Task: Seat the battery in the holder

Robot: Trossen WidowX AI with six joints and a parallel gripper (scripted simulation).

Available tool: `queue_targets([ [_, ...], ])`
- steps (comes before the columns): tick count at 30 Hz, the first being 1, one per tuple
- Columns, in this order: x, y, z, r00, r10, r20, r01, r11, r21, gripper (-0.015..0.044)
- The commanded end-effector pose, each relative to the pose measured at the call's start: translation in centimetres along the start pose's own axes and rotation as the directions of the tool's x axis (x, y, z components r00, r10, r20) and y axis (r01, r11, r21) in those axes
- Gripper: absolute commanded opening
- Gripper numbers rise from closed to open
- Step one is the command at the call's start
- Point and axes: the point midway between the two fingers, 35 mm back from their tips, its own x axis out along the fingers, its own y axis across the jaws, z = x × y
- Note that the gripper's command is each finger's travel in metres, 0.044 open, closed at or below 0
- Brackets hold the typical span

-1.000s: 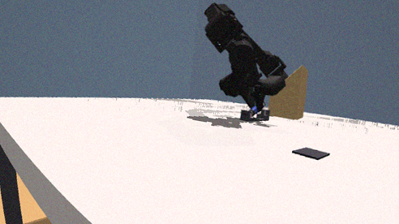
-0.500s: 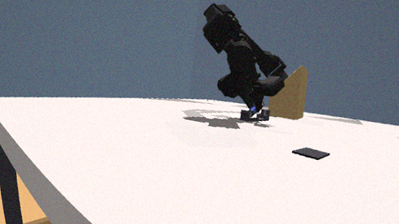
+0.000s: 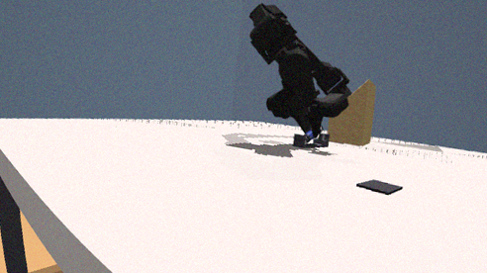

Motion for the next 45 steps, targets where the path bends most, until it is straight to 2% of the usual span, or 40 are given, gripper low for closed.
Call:
queue_targets([
  [1,-0.09,0.13,0.48,0.999,0.007,0.044,-0.007,1.000,0.000,0.0061],
  [45,0.87,0.31,0.12,0.968,0.011,0.251,-0.008,1.000,-0.011,0.0061],
])
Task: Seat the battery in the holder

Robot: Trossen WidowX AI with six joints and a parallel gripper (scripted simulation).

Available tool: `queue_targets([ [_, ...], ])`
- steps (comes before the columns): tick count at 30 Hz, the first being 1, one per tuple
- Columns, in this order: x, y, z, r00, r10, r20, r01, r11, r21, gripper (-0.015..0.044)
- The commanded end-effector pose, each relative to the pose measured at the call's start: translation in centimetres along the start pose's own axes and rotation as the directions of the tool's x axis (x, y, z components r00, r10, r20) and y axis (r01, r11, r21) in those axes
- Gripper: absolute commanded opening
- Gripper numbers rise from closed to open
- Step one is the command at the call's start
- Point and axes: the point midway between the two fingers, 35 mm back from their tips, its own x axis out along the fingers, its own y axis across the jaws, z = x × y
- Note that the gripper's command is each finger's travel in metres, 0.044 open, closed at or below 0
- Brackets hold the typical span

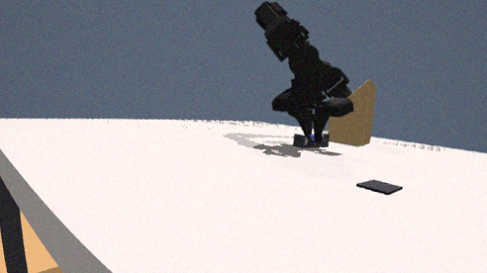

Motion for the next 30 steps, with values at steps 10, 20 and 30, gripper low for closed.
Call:
queue_targets([
  [10,0.05,-0.12,0.28,0.997,0.004,0.079,-0.005,1.000,0.009,0.0061],
  [20,0.21,-0.22,0.09,0.993,0.007,0.122,-0.008,1.000,0.013,0.0061],
  [30,0.34,-0.31,-0.09,0.986,0.009,0.166,-0.012,1.000,0.016,0.0061],
])
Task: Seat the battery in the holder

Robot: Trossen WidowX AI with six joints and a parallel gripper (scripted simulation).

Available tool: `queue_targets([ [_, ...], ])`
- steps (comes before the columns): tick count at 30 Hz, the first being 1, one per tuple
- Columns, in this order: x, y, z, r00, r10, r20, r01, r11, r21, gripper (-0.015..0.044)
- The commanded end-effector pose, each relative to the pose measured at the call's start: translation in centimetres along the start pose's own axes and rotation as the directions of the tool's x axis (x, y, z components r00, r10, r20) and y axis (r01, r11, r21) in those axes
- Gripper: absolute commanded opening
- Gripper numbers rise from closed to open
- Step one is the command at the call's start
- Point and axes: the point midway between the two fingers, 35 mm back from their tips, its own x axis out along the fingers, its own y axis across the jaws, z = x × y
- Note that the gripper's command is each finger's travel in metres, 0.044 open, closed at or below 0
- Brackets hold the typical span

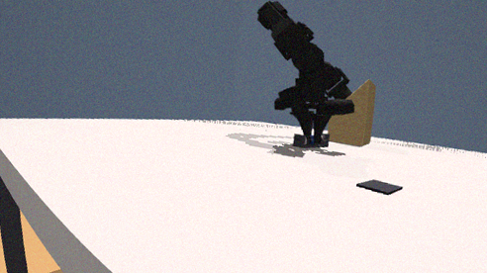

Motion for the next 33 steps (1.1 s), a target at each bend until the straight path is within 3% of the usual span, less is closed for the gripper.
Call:
queue_targets([
  [1,0.1,-0.2,0.2,1.000,-0.001,0.030,0.001,1.000,0.009,0.0061],
  [33,0.4,-0.2,-1.4,0.997,0.003,0.071,-0.003,1.000,0.007,0.0061],
])
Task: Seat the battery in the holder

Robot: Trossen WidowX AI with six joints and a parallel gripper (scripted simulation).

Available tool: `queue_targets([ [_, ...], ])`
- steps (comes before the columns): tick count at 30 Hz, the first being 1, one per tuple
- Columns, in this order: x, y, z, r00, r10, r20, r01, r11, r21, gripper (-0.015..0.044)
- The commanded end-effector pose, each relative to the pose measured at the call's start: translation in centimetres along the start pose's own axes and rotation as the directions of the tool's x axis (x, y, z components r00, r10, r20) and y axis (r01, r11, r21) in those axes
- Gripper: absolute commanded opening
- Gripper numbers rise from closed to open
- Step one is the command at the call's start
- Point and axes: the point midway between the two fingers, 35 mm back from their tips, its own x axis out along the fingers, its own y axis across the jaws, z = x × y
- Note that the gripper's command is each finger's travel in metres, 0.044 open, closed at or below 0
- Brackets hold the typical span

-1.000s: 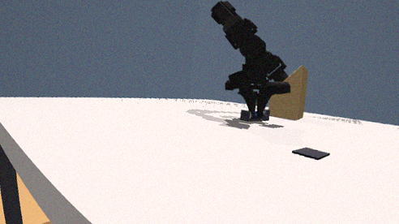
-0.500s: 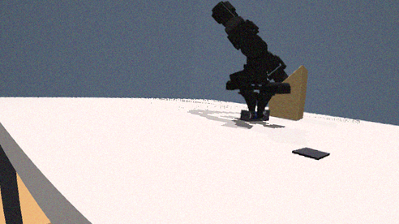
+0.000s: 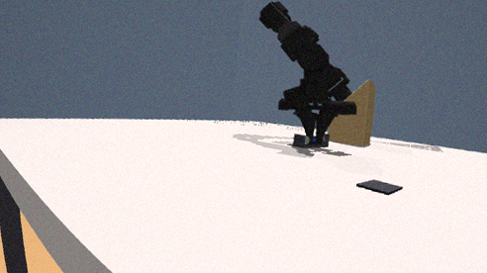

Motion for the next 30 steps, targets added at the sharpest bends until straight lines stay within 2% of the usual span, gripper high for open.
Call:
queue_targets([
  [1,0.0,-0.1,-0.2,1.000,0.000,0.000,0.000,1.000,0.000,0.0061],
  [11,0.0,-0.1,-0.2,1.000,0.001,0.001,-0.001,1.000,0.000,0.0061],
  [15,0.0,-0.1,-0.2,1.000,0.001,0.001,-0.001,1.000,0.000,0.0163],
  [30,-1.5,0.0,-0.3,1.000,0.002,0.001,-0.002,1.000,0.001,0.0163],
])
